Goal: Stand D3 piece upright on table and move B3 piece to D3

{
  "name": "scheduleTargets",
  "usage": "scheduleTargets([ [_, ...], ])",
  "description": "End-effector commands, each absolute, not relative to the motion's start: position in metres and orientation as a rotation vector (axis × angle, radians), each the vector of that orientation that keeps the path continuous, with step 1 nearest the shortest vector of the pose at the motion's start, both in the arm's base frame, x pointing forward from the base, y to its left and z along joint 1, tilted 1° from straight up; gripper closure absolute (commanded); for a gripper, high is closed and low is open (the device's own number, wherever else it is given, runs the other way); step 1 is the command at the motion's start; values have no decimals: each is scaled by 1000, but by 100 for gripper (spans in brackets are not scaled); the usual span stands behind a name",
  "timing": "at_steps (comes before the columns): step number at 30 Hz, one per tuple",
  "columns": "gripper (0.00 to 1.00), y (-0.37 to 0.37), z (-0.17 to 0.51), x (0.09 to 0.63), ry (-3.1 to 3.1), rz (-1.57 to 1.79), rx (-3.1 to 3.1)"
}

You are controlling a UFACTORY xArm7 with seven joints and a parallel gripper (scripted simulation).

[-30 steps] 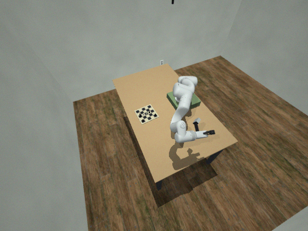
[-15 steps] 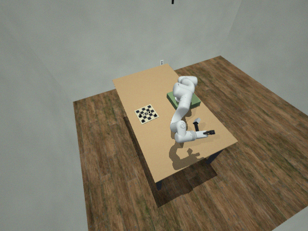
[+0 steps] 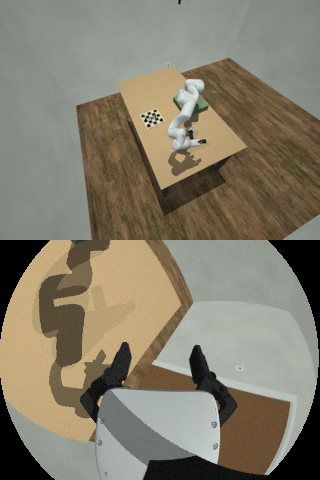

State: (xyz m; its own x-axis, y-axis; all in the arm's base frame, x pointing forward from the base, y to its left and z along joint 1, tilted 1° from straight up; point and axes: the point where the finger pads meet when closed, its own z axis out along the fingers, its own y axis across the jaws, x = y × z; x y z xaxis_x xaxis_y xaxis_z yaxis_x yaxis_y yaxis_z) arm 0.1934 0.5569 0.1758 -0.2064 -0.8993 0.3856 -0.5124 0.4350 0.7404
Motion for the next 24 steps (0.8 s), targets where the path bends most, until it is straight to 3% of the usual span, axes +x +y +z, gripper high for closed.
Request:
scheduleTargets([
  [1,0,543,157,212,-1881,-510,1254],
  [8,0,472,91,283,-1936,-171,1362],
  [23,0,444,72,307,-1933,-37,1389],
  [24,0,414,56,329,-1917,102,1409],
])
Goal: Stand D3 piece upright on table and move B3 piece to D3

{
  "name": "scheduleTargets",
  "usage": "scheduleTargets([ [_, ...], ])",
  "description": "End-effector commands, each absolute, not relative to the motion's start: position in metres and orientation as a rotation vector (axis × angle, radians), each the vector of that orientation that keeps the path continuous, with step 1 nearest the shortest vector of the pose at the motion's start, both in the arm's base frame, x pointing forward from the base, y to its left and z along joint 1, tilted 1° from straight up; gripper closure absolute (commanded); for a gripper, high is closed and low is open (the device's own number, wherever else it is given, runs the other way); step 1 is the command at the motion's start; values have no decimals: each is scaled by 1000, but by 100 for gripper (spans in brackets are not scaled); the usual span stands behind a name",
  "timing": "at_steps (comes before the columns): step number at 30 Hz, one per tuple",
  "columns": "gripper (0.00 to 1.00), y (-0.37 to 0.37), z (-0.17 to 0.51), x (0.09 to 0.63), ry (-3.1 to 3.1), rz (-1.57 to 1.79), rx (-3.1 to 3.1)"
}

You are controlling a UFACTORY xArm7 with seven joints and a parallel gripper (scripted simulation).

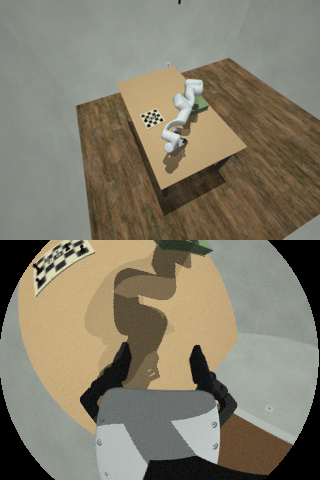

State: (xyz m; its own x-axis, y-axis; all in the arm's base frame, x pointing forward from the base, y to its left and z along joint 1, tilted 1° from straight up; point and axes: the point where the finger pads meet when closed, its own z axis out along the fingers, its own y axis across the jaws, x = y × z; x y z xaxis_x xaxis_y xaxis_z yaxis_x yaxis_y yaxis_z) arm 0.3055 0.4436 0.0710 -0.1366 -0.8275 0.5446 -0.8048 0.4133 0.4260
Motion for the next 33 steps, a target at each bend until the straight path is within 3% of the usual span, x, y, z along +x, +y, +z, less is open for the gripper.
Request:
scheduleTargets([
  [1,0,414,56,329,-1917,102,1409],
  [25,0,414,56,329,-1917,102,1409],
  [26,0,385,43,349,-1888,242,1423],
  [33,0,385,43,349,-1888,242,1423],
])
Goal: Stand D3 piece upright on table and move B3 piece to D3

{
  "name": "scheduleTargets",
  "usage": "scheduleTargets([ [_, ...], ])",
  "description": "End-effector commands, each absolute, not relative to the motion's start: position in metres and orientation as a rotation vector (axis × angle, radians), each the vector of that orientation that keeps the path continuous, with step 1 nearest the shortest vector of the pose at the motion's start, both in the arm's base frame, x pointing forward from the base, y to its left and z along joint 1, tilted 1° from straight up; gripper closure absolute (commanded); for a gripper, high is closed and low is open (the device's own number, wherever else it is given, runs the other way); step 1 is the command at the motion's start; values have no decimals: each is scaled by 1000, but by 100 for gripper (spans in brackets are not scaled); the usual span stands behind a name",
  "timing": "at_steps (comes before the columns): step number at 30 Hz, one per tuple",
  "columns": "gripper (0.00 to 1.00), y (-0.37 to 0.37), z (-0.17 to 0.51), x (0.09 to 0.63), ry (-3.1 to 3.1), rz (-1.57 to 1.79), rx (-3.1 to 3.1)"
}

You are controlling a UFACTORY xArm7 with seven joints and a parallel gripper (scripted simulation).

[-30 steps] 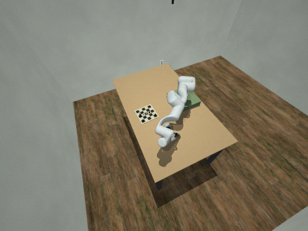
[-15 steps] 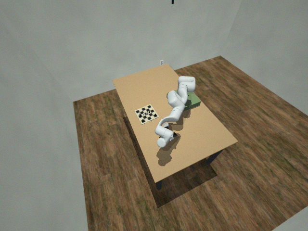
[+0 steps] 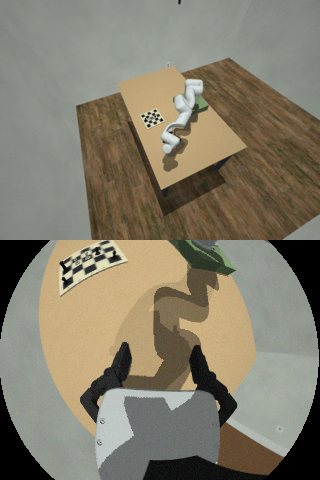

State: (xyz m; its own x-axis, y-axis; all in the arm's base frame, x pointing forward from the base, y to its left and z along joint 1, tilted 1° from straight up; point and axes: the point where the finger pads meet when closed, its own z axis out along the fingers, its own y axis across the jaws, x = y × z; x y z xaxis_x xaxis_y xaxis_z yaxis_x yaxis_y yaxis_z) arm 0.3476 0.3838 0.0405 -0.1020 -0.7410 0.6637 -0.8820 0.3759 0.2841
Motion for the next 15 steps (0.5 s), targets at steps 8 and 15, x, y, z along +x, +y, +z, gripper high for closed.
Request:
scheduleTargets([
  [8,0,385,43,349,-1888,242,1423],
  [15,0,330,26,381,-1797,510,1430],
])
